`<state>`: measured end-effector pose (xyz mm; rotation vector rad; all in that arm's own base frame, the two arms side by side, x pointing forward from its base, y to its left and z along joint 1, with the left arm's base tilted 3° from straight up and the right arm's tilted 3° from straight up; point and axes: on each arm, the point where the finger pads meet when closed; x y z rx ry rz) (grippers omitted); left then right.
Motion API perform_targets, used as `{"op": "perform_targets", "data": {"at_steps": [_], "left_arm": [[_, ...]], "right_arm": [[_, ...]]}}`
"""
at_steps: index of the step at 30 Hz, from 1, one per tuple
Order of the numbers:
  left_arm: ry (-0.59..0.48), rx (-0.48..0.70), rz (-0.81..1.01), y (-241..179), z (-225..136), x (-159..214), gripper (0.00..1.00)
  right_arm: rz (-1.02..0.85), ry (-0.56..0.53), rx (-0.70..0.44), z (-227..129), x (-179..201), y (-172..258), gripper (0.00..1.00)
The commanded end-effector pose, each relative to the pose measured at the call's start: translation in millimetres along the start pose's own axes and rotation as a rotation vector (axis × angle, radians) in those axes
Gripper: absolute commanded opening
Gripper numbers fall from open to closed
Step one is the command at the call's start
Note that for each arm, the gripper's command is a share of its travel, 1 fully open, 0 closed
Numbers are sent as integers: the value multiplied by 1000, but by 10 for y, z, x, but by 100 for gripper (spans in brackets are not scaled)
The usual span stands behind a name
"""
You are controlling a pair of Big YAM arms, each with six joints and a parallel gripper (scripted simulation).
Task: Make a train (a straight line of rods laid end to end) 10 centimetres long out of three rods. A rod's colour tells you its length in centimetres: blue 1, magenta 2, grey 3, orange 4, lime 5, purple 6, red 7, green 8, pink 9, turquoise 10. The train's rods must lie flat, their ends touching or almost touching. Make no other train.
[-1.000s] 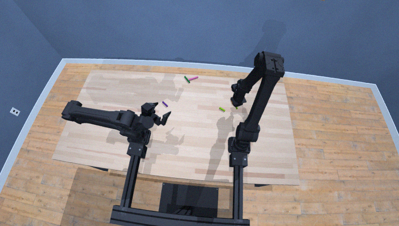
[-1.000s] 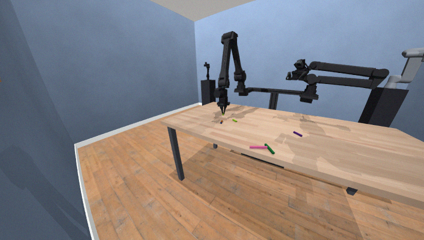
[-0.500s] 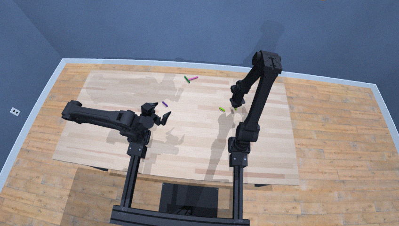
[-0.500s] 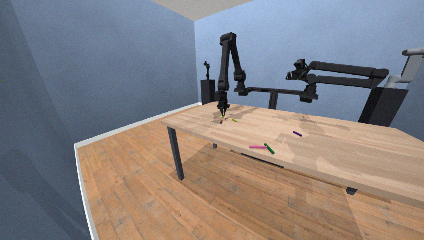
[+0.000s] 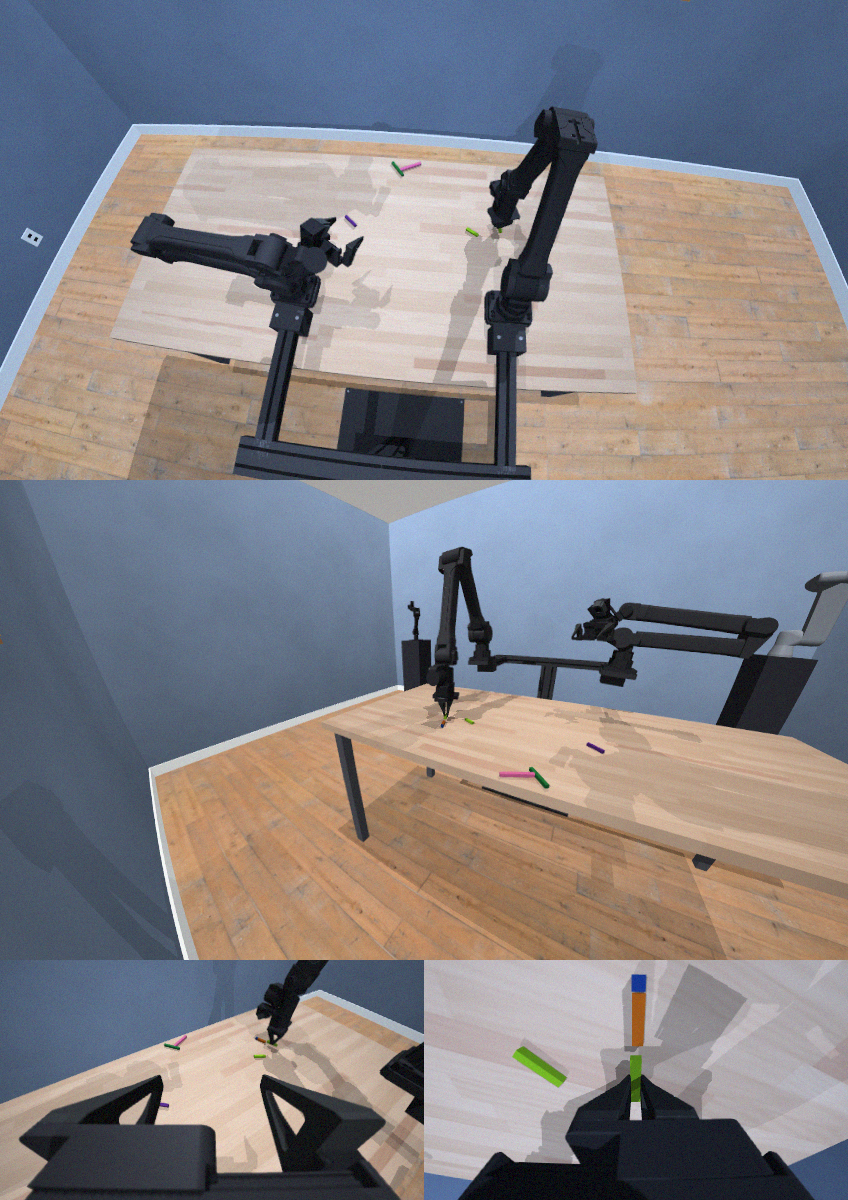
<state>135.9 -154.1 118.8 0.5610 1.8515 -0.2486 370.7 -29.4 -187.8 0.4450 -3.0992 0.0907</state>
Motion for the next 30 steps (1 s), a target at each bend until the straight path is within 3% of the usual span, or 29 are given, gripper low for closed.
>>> {"op": "perform_targets", "data": {"at_steps": [1,30], "left_arm": [[-9,5,-18,-6,-27,-97,100],[-9,5,-18,-6,-27,-97,100]], "right_arm": [[5,-13,5,130,-73,-44,3],[13,0,-2,148,-119,-24,3]]}}
Point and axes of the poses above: on each arm, the point where the finger pads meet when closed, its own z axis out along the fingers, its own y axis across the jaws, x = y × z, and after that the axes turned 2 degrees about z, right-handed
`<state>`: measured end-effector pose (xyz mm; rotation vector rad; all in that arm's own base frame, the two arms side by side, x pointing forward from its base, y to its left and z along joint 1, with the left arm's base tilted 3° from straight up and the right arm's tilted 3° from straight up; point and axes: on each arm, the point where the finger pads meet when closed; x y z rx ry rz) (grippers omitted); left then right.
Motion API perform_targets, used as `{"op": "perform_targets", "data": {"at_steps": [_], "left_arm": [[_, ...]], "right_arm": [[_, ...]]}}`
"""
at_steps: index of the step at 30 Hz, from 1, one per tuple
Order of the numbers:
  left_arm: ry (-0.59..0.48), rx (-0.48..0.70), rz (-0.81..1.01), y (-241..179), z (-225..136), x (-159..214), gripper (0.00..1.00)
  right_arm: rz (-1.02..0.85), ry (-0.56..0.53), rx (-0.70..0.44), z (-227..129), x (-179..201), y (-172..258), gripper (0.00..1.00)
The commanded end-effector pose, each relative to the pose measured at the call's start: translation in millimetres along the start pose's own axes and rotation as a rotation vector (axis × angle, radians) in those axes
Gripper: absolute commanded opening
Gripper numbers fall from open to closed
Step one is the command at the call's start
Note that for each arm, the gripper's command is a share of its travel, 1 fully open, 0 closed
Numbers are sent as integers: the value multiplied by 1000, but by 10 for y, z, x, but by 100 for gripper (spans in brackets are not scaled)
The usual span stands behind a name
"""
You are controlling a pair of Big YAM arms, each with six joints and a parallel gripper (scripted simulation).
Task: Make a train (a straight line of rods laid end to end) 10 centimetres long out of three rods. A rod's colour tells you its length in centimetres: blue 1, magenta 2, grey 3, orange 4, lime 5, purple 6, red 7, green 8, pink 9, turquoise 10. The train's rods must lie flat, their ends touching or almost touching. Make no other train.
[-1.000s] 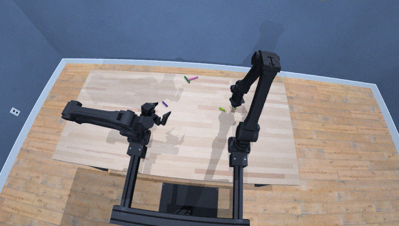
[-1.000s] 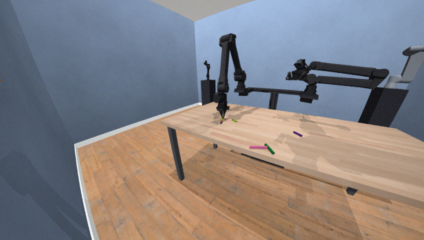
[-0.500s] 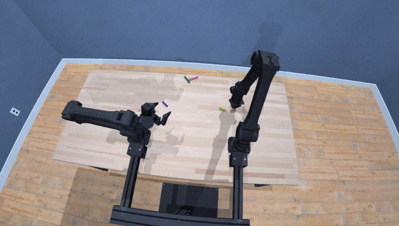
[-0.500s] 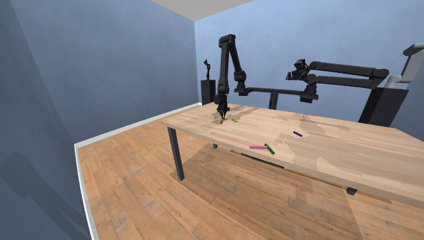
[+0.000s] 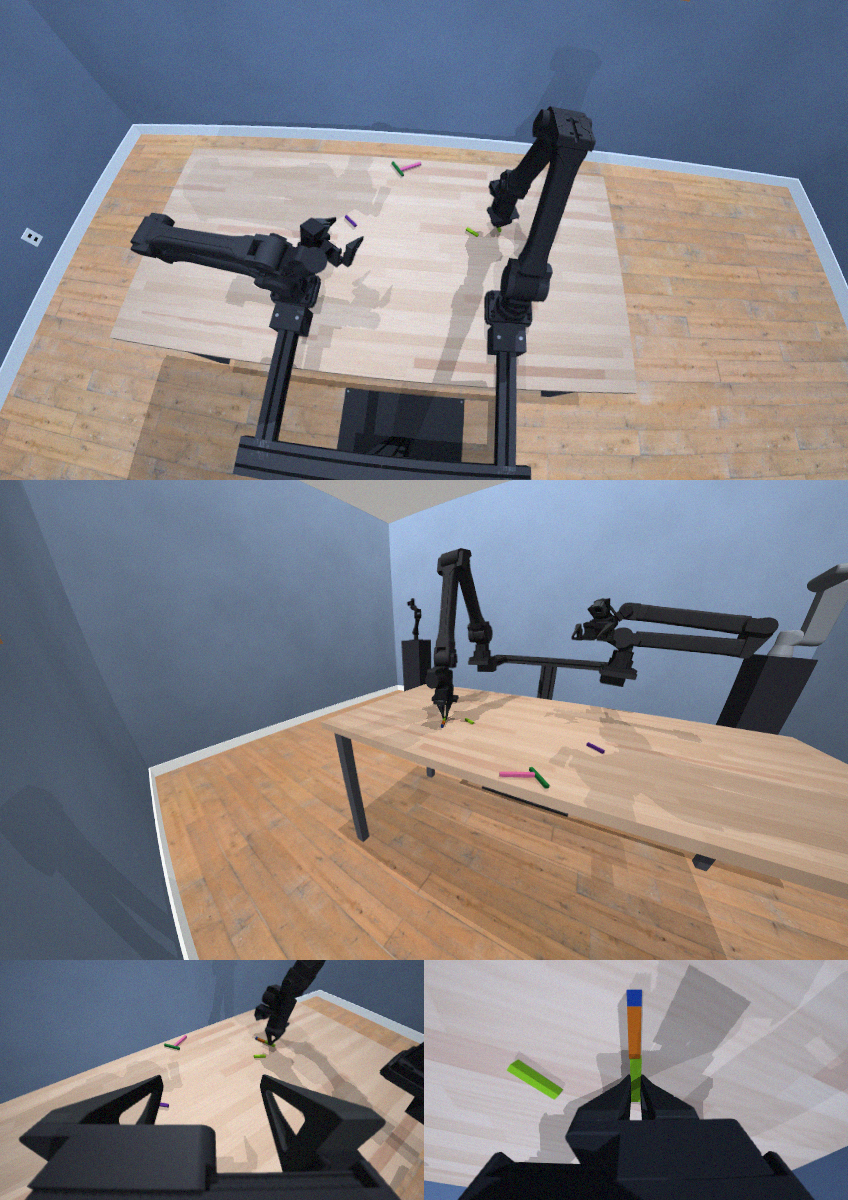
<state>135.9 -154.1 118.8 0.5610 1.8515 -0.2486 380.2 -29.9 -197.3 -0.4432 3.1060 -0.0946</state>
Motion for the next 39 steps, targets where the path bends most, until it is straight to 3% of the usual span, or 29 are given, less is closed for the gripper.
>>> {"op": "perform_targets", "data": {"at_steps": [1,26,28,31,32,39], "left_arm": [[-9,5,-18,-6,-27,-97,100],[-9,5,-18,-6,-27,-97,100],[-9,5,-18,-6,-27,-97,100],[-9,5,-18,-6,-27,-97,100],[-9,5,-18,-6,-27,-97,100],[-9,5,-18,-6,-27,-97,100]], "right_arm": [[11,12,-6,53,-28,2,3],[-3,19,-4,69,-53,33,3],[-3,19,-4,69,-53,33,20],[7,1,1,5,-86,-18,20],[12,9,0,-12,-35,-33,32],[6,25,-7,-260,122,-58,33]]}}
Point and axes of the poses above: on each arm, the point where the finger pads meet when closed, its own z axis out along the fingers, its own y axis across the jaws, x = y × z, and after that the axes turned 2 degrees about z, right-handed
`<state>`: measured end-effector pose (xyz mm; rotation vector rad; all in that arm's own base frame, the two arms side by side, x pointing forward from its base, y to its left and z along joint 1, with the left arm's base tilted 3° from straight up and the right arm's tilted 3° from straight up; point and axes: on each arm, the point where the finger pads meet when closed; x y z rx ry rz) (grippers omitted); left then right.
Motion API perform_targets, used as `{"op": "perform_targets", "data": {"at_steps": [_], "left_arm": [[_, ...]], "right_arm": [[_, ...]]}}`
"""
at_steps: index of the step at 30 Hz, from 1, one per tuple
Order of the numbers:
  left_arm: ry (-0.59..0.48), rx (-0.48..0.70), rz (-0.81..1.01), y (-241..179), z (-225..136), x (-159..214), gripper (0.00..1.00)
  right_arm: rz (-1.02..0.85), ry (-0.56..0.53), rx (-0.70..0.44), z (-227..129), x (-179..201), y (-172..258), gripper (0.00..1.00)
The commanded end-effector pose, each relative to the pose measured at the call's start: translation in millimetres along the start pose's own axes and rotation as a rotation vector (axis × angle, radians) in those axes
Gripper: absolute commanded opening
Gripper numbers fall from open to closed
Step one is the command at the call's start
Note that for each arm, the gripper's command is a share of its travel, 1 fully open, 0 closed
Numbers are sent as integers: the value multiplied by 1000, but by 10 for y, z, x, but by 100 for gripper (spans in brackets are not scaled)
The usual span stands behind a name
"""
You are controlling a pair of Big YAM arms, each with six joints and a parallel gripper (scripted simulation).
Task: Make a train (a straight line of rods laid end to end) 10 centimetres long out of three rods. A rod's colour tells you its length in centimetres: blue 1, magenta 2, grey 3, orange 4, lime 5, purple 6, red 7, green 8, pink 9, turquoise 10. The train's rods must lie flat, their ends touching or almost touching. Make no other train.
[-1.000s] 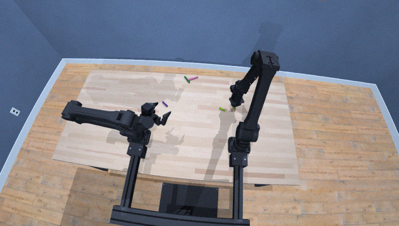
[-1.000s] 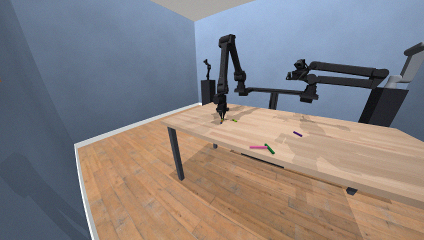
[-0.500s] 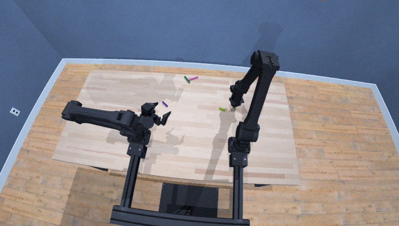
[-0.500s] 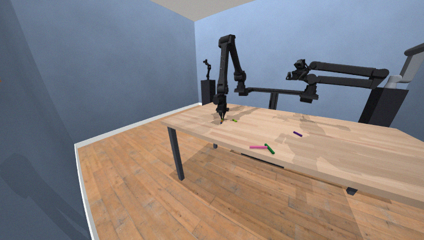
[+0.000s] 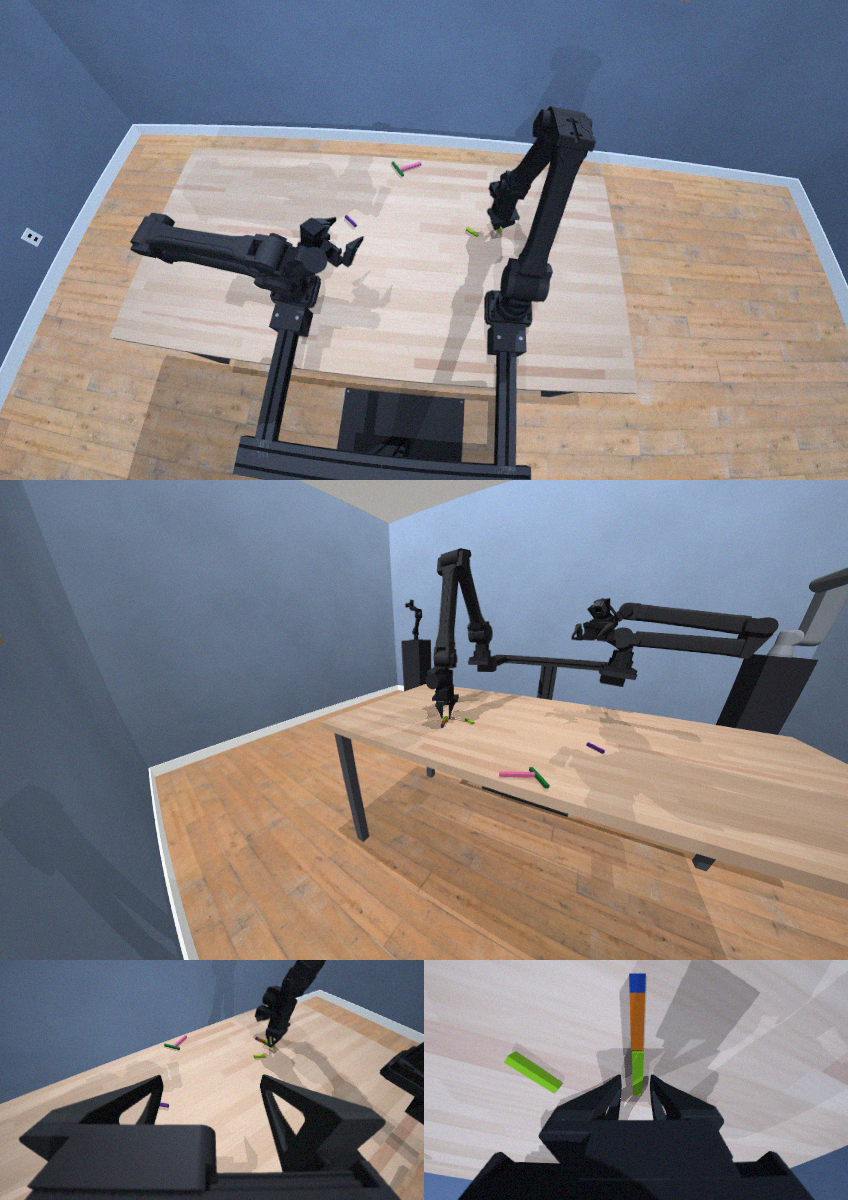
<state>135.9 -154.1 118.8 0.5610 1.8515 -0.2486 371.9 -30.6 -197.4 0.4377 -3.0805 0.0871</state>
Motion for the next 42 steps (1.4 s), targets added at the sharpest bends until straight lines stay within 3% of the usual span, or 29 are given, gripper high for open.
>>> {"op": "perform_targets", "data": {"at_steps": [1,3,9,13,18,20,30,42], "left_arm": [[-9,5,-18,-6,-27,-97,100],[-9,5,-18,-6,-27,-97,100],[-9,5,-18,-6,-27,-97,100],[-9,5,-18,-6,-27,-97,100],[-9,5,-18,-6,-27,-97,100],[-9,5,-18,-6,-27,-97,100],[-9,5,-18,-6,-27,-97,100],[-9,5,-18,-6,-27,-97,100]], "right_arm": [[6,-6,1,-279,42,-53,33],[6,-6,1,-279,42,-53,33],[6,-6,2,-530,45,-14,100],[8,-4,2,-711,63,-4,100],[-1,-125,13,-817,-24,-85,100],[-1,-125,13,-817,-24,-85,100],[1,-445,13,-930,-175,-58,100],[21,-629,-19,-883,-188,23,100]]}}
Point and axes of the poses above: on each arm, the point where the finger pads meet when closed, its own z axis out along the fingers, its own y axis across the jaws, x = y × z, and after that the axes turned 2 degrees about z, right-handed
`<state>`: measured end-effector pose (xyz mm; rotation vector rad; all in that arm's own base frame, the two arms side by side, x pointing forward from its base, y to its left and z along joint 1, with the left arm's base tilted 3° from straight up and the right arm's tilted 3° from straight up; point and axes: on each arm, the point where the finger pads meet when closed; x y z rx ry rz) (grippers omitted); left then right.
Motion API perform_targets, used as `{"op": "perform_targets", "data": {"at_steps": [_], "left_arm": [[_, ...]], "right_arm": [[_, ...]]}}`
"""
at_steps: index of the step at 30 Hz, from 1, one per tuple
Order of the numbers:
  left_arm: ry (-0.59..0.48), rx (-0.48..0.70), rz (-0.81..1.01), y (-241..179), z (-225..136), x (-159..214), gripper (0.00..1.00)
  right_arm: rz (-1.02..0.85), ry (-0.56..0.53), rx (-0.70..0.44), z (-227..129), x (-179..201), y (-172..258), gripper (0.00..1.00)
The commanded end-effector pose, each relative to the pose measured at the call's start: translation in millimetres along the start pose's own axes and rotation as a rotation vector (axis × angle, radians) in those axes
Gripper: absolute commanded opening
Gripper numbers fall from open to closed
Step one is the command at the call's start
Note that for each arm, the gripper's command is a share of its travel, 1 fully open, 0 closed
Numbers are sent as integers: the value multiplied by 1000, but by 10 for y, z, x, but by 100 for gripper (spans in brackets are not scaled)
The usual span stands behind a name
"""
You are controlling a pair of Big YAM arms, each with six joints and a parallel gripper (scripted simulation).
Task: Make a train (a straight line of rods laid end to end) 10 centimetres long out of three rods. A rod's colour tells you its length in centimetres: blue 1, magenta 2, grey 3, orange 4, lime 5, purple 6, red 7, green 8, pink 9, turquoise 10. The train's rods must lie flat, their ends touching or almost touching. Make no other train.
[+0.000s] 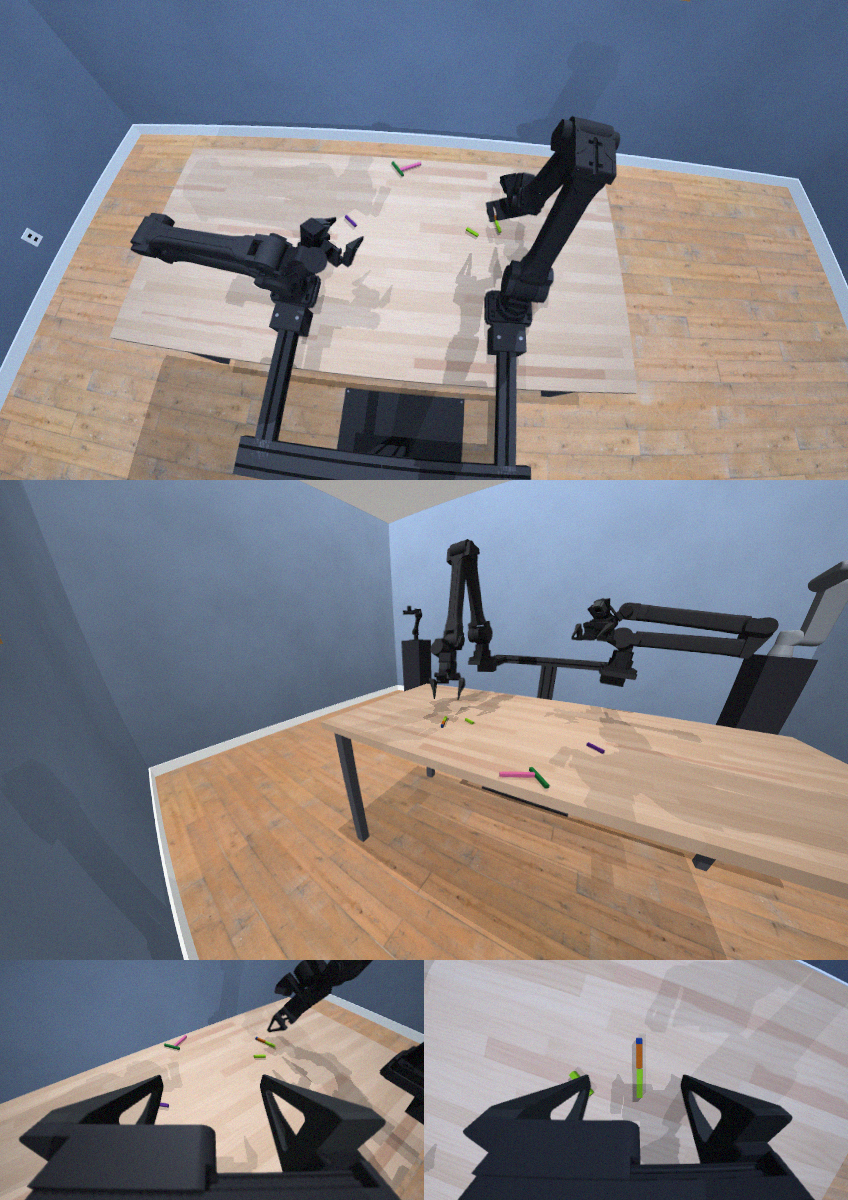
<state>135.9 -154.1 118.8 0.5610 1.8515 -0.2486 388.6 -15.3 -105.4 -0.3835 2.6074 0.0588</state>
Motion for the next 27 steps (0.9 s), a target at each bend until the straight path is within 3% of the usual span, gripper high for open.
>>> {"op": "perform_targets", "data": {"at_steps": [1,27], "left_arm": [[-9,5,-18,-6,-27,-97,100],[-9,5,-18,-6,-27,-97,100]], "right_arm": [[14,-92,6,49,6,-27,100],[-11,-121,8,28,-126,-23,100]]}}
Point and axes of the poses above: on each arm, the point where the finger pads meet when closed, its own z axis out along the fingers, its own y axis across the jaws, x = y × z, and after that the axes turned 2 degrees about z, right-handed
